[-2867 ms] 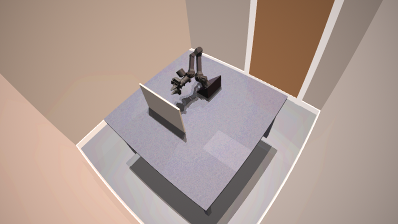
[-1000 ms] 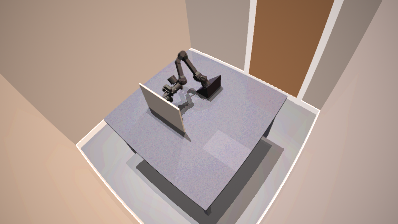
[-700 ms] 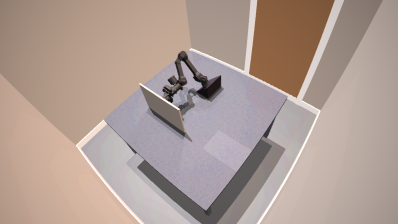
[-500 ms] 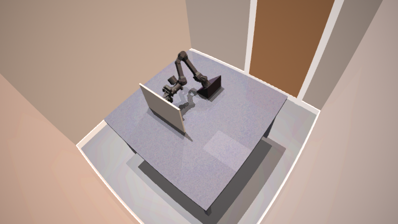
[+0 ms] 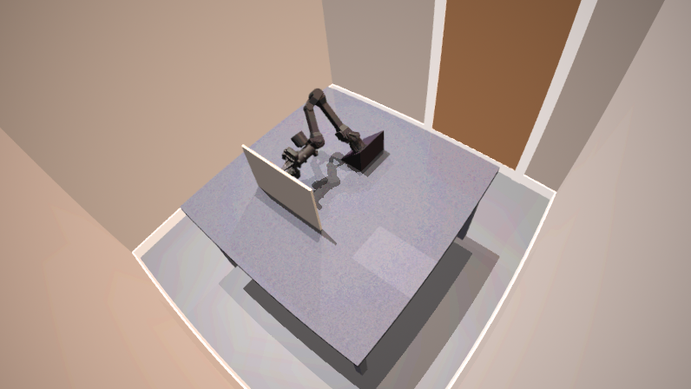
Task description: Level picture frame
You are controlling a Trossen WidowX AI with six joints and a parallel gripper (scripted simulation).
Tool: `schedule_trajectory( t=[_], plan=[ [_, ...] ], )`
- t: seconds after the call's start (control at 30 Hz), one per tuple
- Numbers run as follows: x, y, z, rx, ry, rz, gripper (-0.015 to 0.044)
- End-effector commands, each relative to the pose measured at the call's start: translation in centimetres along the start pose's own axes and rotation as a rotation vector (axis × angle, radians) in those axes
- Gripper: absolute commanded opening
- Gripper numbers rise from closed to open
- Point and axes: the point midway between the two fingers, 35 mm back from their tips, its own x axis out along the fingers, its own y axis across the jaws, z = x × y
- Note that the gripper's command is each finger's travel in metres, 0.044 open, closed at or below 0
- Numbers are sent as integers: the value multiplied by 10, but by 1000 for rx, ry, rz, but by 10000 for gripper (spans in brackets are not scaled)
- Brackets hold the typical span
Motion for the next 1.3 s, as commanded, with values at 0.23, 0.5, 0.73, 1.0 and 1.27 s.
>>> schedule_trajectory(
  t=[0.23,0.5,0.73,1.0,1.27],
  plan=[
    [1,0,1,5,-4,-2,155],
    [1,0,1,5,-4,-2,62],
    [1,0,1,5,-4,-2,0],
    [0,1,1,5,-4,-2,0],
    [0,4,1,5,-4,-2,0]
  ],
)
